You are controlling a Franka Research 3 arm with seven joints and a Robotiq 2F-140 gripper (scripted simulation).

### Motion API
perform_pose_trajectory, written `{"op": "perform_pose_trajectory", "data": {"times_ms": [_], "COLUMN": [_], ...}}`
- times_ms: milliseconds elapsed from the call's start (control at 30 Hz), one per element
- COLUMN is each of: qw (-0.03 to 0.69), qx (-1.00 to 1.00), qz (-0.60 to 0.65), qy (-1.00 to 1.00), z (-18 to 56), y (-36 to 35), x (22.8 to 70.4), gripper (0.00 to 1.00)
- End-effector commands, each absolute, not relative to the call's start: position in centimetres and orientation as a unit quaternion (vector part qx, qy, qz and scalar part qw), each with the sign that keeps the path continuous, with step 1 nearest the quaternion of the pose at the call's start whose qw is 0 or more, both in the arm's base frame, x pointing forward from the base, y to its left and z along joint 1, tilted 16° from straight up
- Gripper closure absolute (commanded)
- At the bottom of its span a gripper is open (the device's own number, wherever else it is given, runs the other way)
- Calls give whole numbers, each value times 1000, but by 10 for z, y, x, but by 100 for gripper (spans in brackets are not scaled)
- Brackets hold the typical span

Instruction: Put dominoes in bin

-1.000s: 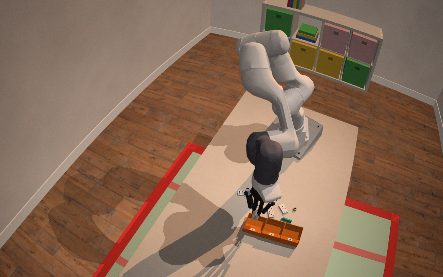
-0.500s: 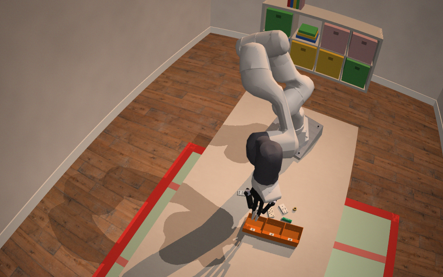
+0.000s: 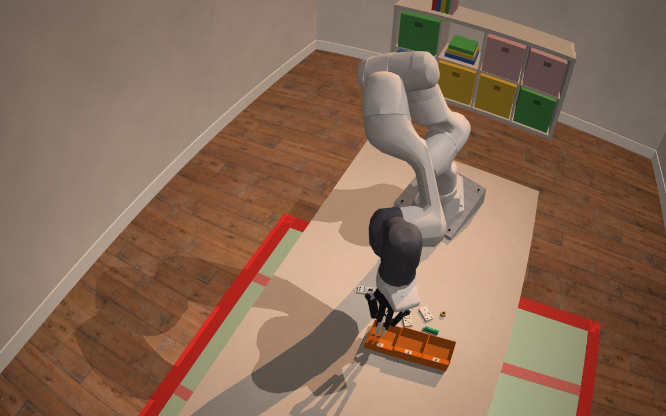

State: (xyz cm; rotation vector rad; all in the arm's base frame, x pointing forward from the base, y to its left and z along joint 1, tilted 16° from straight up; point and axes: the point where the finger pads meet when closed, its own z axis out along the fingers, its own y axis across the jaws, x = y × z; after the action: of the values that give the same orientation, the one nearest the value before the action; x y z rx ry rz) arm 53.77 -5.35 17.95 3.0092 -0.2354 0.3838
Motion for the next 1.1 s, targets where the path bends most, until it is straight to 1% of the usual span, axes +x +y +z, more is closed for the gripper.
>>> {"op": "perform_pose_trajectory", "data": {"times_ms": [0,133,1067], "qw": [45,45,45], "qx": [988,988,988], "qz": [132,132,132], "qy": [-72,-72,-72], "z": [171,162,162], "y": [-51,-52,-52], "x": [544,547,547], "gripper": [95,95,95]}}
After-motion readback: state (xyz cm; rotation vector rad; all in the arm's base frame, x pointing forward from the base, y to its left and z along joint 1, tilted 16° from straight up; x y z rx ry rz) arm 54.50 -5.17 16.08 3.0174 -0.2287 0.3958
